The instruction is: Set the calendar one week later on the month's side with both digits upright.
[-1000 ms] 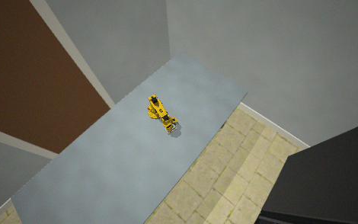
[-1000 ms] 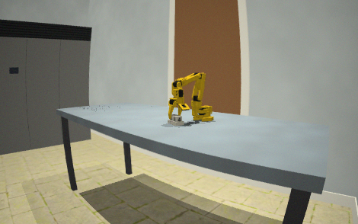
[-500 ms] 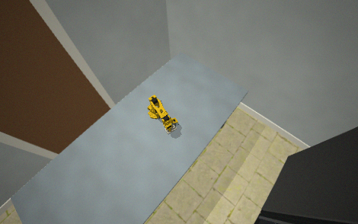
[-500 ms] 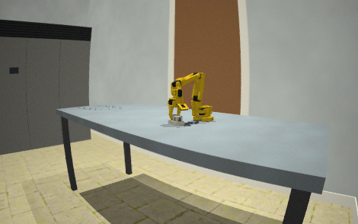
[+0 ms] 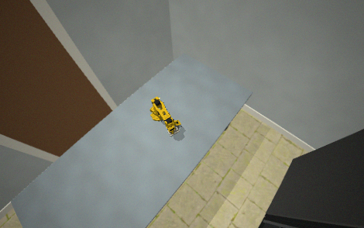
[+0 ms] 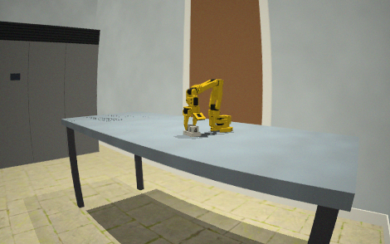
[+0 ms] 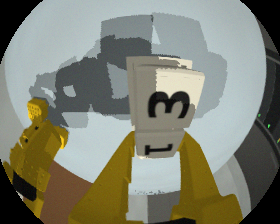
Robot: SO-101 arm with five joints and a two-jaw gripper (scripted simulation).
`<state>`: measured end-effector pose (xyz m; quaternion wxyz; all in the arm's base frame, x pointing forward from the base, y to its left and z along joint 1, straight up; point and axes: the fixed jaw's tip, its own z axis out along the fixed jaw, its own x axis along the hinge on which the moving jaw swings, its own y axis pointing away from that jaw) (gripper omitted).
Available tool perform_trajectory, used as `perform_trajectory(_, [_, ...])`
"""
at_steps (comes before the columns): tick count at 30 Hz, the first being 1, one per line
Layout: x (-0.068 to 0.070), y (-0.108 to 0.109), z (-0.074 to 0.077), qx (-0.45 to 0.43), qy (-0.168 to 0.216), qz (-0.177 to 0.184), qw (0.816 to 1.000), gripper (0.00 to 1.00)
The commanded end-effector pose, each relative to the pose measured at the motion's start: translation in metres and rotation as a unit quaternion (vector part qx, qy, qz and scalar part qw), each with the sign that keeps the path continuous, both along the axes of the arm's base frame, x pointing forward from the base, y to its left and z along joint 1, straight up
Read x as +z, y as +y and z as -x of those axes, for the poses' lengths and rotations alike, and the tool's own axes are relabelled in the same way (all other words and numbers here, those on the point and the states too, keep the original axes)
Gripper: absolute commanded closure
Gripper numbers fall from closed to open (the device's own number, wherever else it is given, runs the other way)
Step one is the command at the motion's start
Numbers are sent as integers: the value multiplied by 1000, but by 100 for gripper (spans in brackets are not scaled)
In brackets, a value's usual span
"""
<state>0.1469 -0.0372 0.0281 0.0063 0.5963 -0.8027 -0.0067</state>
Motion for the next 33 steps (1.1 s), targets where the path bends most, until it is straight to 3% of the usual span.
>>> perform_trajectory(1, [4,-3,-8,-5,-22,5,1000,86])
perform_trajectory(8, [4,-3,-8,-5,-22,5,1000,99])
perform_trajectory(18, [6,-3,-8,-5,-22,5,1000,100])
perform_trajectory(33, [38,-2,-7,-5,-22,5,1000,100])
